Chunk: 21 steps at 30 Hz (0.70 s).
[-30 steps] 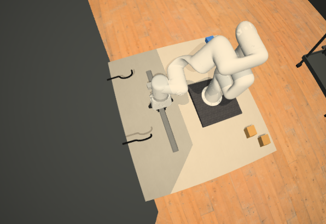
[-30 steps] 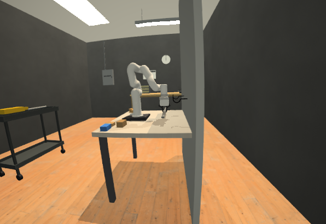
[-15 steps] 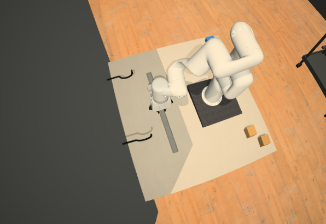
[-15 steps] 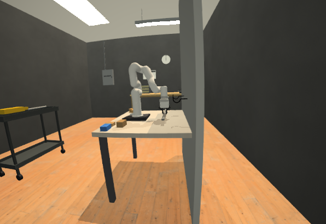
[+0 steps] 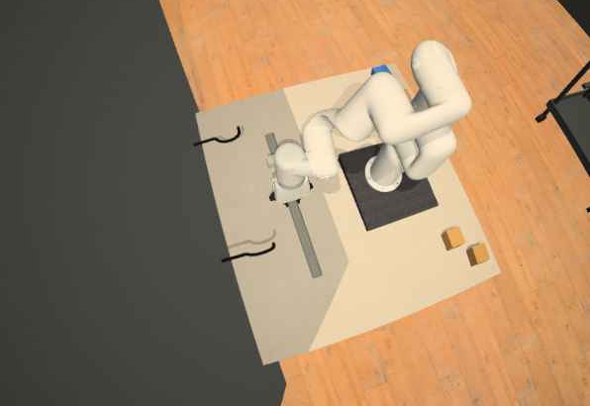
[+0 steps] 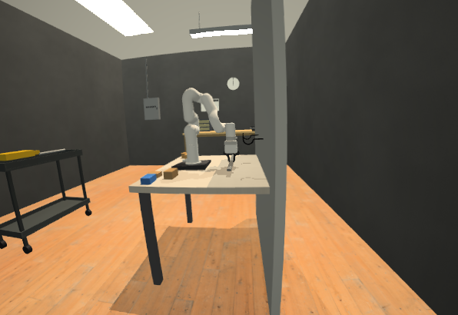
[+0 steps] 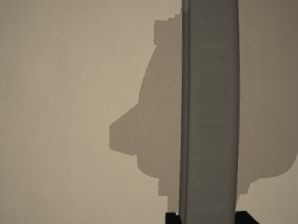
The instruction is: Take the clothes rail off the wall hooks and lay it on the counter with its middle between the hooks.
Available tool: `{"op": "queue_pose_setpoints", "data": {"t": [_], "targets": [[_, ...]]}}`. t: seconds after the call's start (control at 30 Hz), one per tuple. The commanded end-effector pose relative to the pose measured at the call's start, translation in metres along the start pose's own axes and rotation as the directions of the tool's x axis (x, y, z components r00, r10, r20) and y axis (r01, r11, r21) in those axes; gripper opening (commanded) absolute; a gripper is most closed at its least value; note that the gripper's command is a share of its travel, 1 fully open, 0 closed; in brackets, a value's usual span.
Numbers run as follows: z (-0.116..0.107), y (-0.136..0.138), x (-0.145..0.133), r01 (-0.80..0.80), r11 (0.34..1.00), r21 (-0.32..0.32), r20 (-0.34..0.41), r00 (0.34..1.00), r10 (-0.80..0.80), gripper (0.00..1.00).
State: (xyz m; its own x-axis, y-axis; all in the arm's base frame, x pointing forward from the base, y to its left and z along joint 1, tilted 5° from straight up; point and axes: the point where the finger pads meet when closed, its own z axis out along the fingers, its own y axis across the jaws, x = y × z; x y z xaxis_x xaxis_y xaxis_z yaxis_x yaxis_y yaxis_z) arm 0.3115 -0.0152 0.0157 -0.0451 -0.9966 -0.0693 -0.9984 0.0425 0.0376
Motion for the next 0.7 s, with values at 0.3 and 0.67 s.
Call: {"op": "queue_pose_setpoints", "data": {"t": [0.3, 0.67], "targets": [[0.005, -0.001, 0.0, 0.0, 1.0, 0.003, 0.0, 1.0, 0.0, 0.0], [0.013, -0.001, 0.0, 0.0, 1.0, 0.003, 0.0, 1.0, 0.0, 0.0]]}}
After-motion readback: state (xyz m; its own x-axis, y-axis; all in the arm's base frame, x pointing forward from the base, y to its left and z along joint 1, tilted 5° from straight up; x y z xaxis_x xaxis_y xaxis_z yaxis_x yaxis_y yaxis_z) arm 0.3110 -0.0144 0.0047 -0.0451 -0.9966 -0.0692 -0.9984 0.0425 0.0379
